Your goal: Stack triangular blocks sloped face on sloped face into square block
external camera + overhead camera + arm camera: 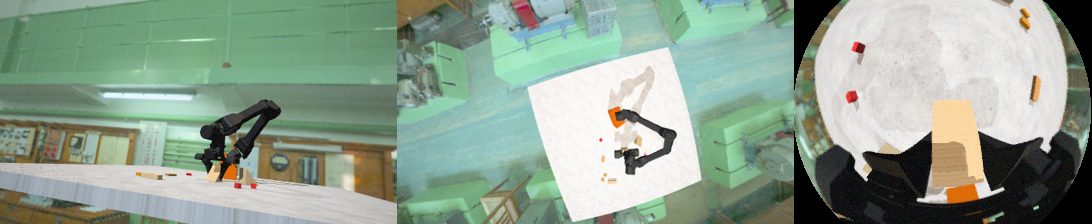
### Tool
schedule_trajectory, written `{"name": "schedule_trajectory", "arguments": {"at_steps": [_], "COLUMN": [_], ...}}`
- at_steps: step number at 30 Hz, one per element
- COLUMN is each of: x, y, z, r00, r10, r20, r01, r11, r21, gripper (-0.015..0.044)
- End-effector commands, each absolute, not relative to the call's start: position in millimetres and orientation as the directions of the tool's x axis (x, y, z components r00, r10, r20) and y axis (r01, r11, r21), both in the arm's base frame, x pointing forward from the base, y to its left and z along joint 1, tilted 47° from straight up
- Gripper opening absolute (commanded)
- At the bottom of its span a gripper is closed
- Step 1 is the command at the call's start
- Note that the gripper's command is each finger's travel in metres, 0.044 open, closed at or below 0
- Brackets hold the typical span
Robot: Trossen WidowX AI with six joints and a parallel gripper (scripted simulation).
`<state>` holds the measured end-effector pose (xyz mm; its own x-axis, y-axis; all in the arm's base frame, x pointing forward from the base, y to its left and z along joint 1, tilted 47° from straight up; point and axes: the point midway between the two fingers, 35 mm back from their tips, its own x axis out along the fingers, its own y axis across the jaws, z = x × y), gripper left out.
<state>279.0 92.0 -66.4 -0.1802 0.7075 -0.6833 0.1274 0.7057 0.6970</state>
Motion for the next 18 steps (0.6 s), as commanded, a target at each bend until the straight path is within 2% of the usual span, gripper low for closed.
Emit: {"name": "schedule_trajectory", "arguments": {"at_steps": [1, 6, 18], "x": [278.3, 279.7, 284.4], "y": [92.4, 88.5, 70.7], "z": [-66.5, -63.0, -46.2], "r00": [-0.181, -0.18, -0.18], "r10": [0.709, 0.708, 0.707], "r20": [-0.681, -0.682, -0.684], "r01": [0.132, 0.131, 0.131], "r11": [0.704, 0.705, 0.707], "r21": [0.698, 0.697, 0.695], "gripper": [0.0138, 0.0006, 0.0]}}
